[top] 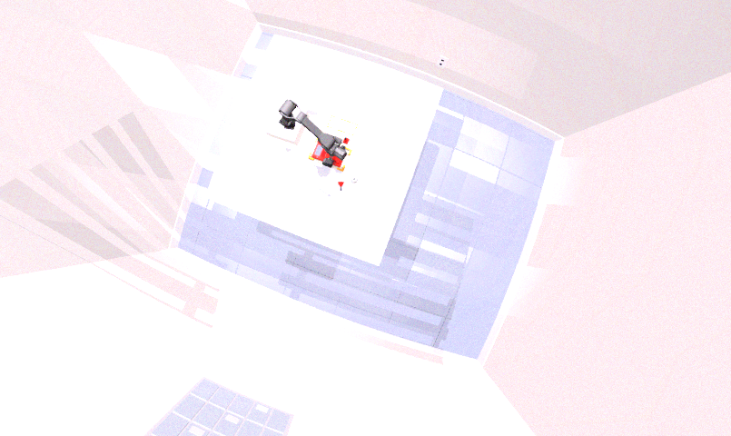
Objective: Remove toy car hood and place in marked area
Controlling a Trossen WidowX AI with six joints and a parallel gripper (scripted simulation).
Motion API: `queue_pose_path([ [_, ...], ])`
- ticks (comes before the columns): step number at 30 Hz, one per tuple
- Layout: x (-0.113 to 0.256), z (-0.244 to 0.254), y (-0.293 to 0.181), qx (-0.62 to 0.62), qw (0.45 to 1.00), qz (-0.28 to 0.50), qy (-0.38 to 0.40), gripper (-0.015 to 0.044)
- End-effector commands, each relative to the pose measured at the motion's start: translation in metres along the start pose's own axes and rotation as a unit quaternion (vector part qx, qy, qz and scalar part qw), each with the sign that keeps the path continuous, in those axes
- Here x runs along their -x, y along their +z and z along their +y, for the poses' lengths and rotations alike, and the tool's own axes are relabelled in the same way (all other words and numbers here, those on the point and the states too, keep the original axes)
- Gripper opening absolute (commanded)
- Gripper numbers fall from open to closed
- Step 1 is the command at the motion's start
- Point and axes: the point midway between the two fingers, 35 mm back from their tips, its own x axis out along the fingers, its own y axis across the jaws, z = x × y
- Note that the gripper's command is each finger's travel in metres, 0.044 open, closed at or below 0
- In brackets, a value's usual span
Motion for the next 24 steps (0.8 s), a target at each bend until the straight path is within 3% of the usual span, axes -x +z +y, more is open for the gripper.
queue_pose_path([
  [1,0.008,-0.001,0.003,0.0,1.0,-0.008,-0.002,0.0],
  [24,0.023,-0.001,0.002,0.0,1.0,-0.008,-0.002,0.0],
])
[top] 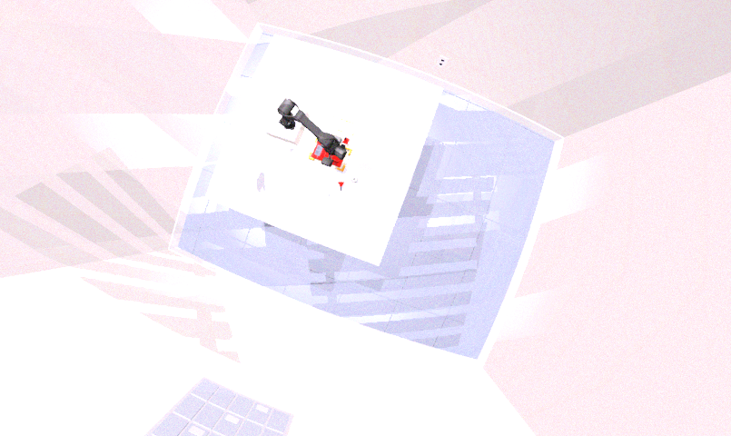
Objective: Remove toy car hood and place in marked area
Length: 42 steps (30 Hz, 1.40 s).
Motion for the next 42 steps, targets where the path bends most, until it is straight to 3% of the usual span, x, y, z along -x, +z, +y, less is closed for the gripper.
queue_pose_path([
  [1,0.009,-0.001,0.003,0.0,1.0,-0.009,-0.002,0.0],
  [10,0.015,-0.001,0.003,0.0,1.0,-0.009,-0.002,0.0],
  [19,0.053,-0.001,0.003,0.0,1.0,-0.009,-0.002,0.0],
  [24,0.044,0.001,0.001,0.0,1.0,-0.003,-0.001,0.0],
  [42,0.047,0.08,0.002,0.028,1.0,0.001,0.01,0.0],
])
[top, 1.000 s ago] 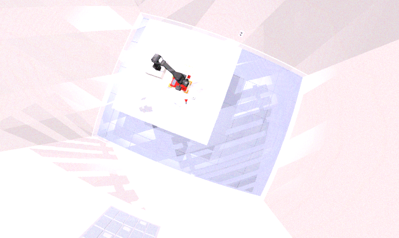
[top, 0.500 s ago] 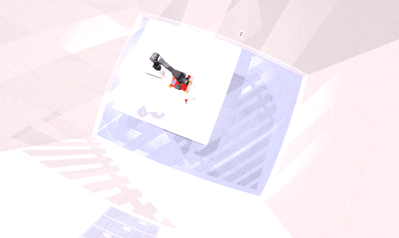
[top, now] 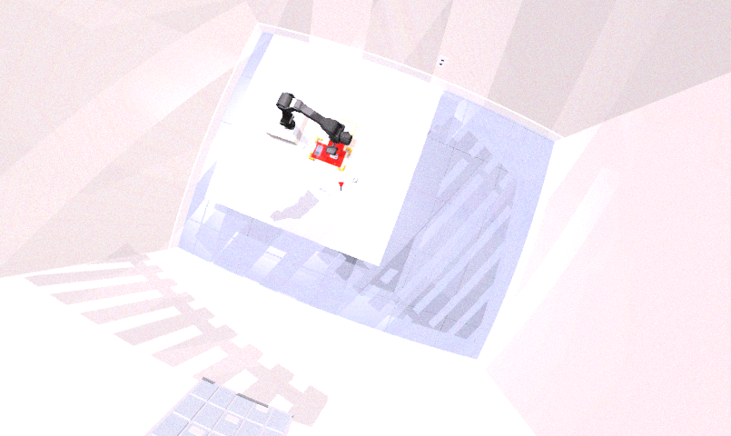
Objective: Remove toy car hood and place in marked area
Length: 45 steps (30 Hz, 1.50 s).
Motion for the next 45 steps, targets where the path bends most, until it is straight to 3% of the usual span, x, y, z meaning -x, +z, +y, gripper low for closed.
queue_pose_path([
  [1,0.004,0.02,-0.001,0.002,1.0,-0.004,0.003,0.0],
  [34,0.008,0.153,-0.027,-0.026,1.0,-0.012,-0.001,0.0],
  [45,0.005,0.159,-0.029,-0.027,1.0,-0.012,-0.001,0.0],
])
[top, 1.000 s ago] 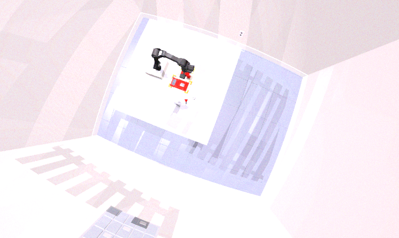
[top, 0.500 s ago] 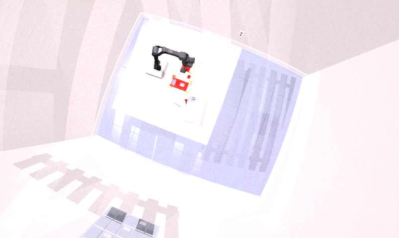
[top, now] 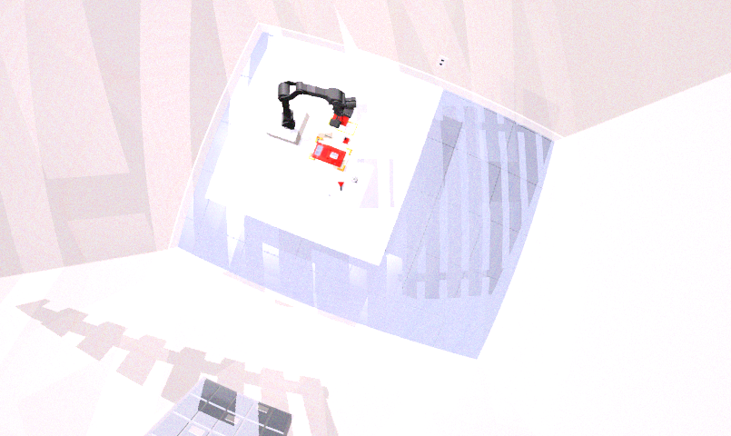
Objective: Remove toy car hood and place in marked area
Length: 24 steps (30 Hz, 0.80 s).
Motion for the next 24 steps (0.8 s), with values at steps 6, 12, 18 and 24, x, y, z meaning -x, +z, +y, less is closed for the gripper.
queue_pose_path([
  [6,-0.003,0.001,0.001,-0.003,1.0,-0.005,0.001,0.0],
  [12,-0.008,0.001,0.001,-0.003,1.0,-0.005,0.001,0.0],
  [18,-0.012,0.002,0.001,-0.003,1.0,-0.005,0.001,0.0],
  [24,-0.017,0.002,0.002,-0.003,1.0,-0.005,0.001,0.0],
])
